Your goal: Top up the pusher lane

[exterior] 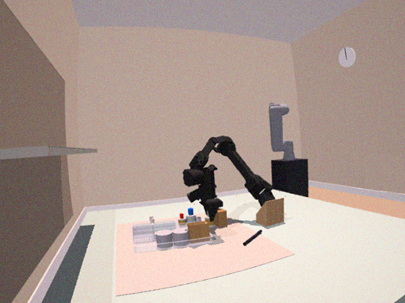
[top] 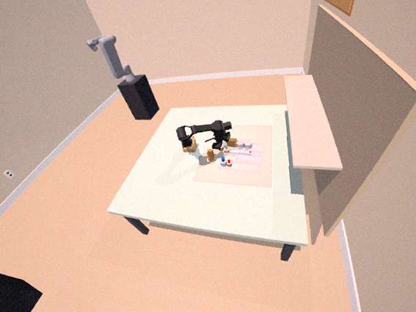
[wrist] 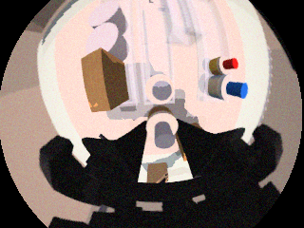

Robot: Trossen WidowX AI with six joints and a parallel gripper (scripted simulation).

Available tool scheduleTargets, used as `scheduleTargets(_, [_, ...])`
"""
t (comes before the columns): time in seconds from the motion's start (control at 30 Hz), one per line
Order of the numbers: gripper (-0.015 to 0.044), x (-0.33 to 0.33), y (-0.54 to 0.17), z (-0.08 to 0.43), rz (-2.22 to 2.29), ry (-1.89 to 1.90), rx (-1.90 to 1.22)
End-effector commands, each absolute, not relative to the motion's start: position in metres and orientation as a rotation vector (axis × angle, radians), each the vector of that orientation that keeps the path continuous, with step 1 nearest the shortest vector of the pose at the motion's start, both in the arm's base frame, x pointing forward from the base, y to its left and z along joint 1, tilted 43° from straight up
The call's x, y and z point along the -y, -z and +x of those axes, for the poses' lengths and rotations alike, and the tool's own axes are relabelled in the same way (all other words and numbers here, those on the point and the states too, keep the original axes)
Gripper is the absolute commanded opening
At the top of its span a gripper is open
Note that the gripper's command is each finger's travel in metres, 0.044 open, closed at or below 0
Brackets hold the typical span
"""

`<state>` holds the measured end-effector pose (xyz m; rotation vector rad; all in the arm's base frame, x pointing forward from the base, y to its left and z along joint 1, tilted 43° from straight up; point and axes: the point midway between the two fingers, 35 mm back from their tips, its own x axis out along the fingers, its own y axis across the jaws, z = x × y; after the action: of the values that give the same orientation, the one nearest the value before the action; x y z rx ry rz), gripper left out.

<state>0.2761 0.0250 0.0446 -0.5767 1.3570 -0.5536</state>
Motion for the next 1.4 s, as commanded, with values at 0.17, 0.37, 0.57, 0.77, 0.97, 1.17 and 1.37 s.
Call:
scheduleTargets(0.17, [0.0000,-0.025,-0.045,0.281,-0.583,0.552,-1.353])
scheduleTargets(0.37, [0.0000,-0.025,-0.045,0.284,-0.583,0.552,-1.353])
scheduleTargets(0.57, [0.0000,-0.026,-0.046,0.287,-0.583,0.552,-1.353])
scheduleTargets(0.77, [0.0000,-0.026,-0.046,0.289,-0.583,0.552,-1.353])
scheduleTargets(0.97, [0.0000,-0.026,-0.046,0.292,-0.583,0.552,-1.353])
scheduleTargets(1.17, [0.0000,-0.026,-0.046,0.295,-0.583,0.552,-1.353])
scheduleTargets(1.37, [0.0000,-0.026,-0.047,0.298,-0.583,0.552,-1.352])
